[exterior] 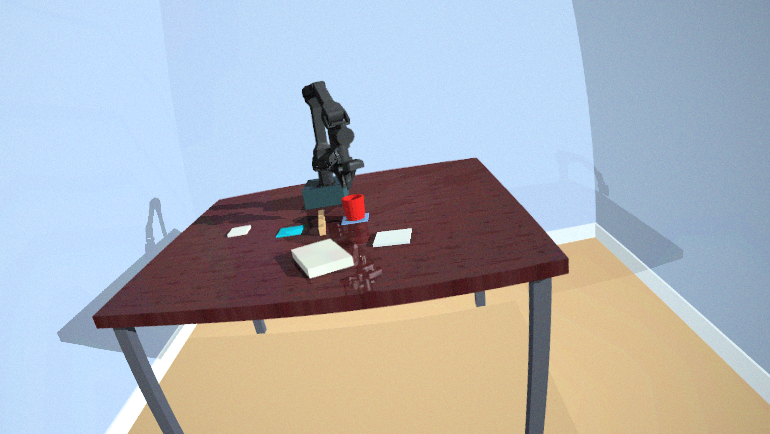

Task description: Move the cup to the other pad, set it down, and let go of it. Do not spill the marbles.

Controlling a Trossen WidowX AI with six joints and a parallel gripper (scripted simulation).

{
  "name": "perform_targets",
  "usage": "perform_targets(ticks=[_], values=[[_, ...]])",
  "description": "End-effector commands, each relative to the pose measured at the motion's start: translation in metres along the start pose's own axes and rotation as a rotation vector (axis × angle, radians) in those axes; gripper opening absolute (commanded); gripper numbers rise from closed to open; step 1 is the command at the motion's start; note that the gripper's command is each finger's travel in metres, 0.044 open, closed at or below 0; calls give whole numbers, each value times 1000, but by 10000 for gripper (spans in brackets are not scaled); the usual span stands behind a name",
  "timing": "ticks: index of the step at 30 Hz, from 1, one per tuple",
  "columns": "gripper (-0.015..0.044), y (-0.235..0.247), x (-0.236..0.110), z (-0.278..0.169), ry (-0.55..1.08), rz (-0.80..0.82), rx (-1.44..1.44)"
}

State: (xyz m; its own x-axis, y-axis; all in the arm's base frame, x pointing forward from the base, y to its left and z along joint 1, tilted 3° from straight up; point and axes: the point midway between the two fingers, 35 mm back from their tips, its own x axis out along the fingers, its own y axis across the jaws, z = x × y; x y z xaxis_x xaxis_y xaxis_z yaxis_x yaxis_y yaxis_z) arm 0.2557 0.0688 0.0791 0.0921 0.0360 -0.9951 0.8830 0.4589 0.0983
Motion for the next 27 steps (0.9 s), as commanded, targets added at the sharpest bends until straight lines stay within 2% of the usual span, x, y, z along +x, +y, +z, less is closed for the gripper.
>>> perform_targets(ticks=[1, 27], values=[[148, -1, -1, 0, -4, -17, 24], [148, 0, 38, 0, -4, -17, 24]])
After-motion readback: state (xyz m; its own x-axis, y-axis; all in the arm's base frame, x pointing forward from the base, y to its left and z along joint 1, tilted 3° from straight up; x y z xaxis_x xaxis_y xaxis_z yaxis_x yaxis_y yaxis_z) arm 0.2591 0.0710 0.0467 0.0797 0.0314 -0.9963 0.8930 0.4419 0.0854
